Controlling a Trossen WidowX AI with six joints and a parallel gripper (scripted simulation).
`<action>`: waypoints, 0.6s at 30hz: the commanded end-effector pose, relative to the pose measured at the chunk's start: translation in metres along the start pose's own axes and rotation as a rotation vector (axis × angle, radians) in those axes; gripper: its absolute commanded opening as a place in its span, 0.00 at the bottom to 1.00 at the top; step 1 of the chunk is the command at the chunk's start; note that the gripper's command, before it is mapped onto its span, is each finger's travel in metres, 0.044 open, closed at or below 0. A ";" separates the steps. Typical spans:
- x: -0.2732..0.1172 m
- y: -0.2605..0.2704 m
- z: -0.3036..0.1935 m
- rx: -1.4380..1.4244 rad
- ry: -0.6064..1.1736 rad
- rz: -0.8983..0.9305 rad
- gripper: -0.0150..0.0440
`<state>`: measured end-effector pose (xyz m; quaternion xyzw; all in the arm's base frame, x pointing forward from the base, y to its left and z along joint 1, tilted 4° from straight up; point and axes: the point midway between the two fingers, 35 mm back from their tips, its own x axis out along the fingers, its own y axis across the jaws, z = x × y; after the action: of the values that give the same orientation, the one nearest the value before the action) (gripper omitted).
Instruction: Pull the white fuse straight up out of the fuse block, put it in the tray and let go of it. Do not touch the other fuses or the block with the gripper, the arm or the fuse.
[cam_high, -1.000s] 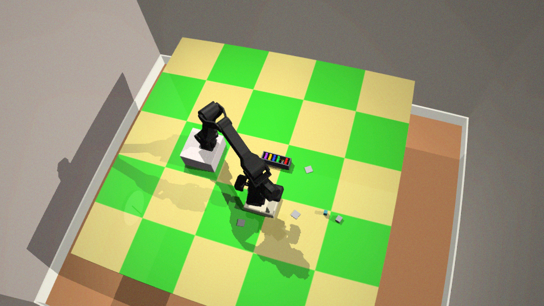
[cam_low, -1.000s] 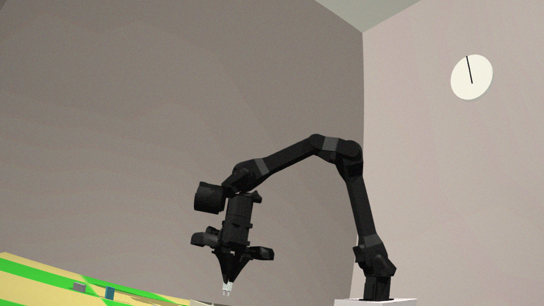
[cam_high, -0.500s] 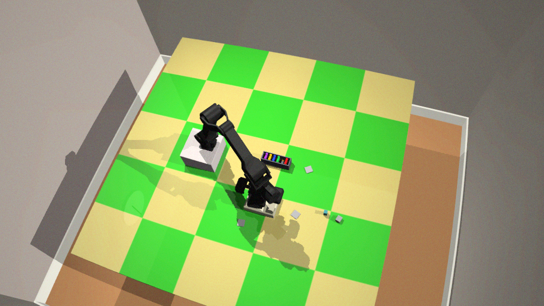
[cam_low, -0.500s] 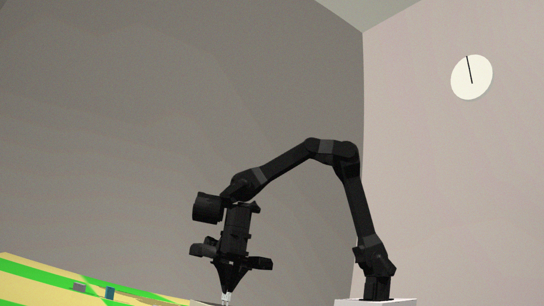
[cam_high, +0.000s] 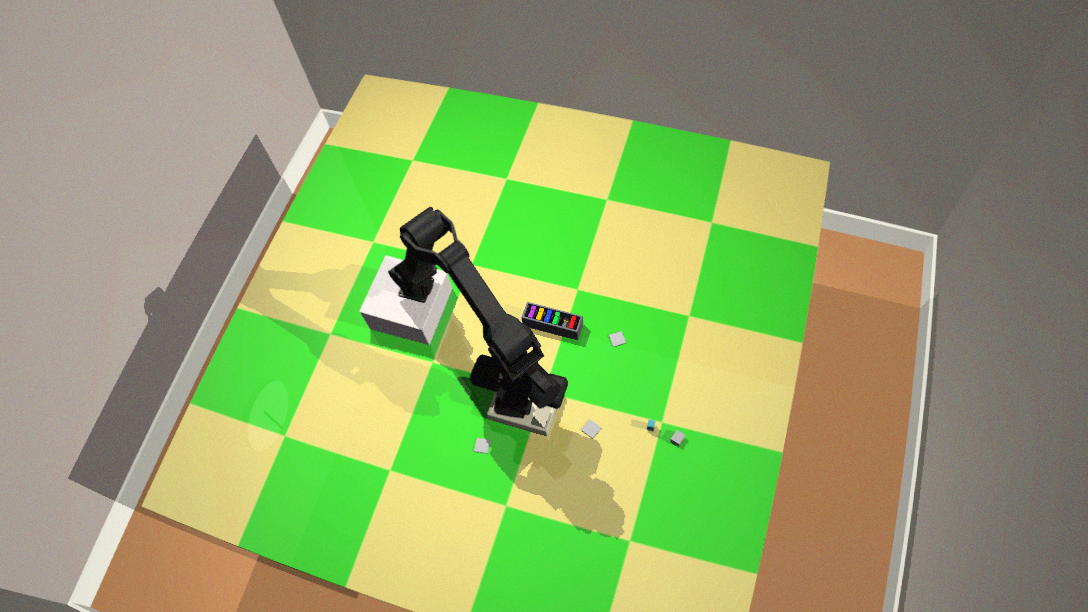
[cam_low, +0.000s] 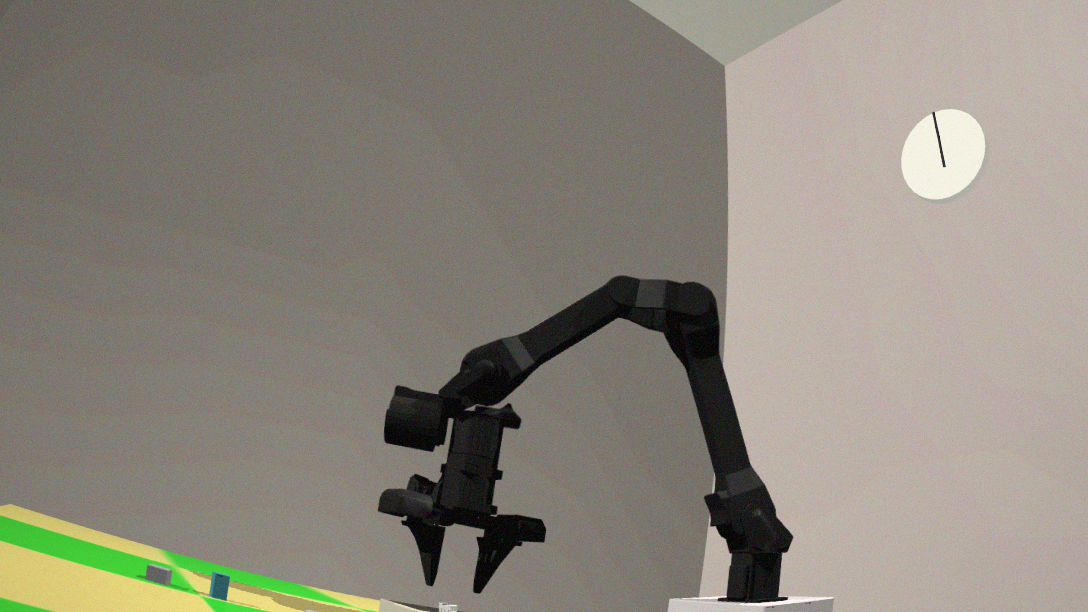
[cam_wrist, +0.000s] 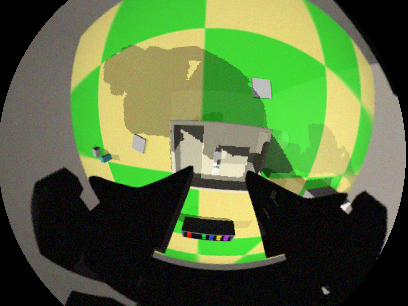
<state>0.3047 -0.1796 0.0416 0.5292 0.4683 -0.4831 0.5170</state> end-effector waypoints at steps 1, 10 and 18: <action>-0.011 0.000 0.000 0.000 0.002 -0.001 0.81; -0.036 0.000 -0.001 0.000 0.004 0.000 0.81; -0.037 0.000 0.000 0.003 -0.001 0.001 0.81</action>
<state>0.3011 -0.1795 0.0779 0.5298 0.4672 -0.4840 0.5165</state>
